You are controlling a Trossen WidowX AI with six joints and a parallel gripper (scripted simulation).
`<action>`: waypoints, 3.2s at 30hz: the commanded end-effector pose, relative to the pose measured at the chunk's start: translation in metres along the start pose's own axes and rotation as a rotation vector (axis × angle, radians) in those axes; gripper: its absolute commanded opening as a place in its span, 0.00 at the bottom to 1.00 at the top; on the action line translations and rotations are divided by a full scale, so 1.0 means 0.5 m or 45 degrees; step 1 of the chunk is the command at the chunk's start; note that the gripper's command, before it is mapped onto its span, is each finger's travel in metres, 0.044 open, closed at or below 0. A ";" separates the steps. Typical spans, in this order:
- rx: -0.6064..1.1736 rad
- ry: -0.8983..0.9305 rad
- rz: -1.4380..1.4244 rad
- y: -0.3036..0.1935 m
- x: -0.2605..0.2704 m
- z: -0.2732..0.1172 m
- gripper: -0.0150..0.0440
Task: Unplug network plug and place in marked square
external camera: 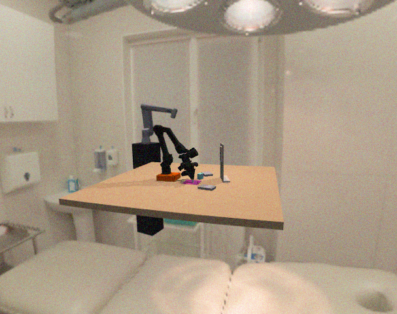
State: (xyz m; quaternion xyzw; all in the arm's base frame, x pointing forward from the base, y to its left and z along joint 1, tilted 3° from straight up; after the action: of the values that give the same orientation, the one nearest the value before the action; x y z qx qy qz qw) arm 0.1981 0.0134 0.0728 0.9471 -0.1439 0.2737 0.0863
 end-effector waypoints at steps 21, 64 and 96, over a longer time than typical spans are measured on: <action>-0.001 -0.001 0.000 0.001 0.000 -0.017 0.52; -0.006 -0.003 0.001 0.006 0.033 -0.096 0.52; -0.007 -0.003 0.002 0.020 0.080 -0.180 0.52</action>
State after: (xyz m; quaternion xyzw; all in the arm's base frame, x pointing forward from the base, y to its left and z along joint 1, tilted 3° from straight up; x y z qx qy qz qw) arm 0.1828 0.0171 0.1637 0.9482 -0.1450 0.2686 0.0874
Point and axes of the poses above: the point midway between the two fingers, 35 mm back from their tips, its own z axis out along the fingers, its own x axis across the jaws, y = z × x, the point moved 8 cm from there along -z, back along the fingers, and after that the axes turned 12 degrees about -z, right-handed, at the moved point
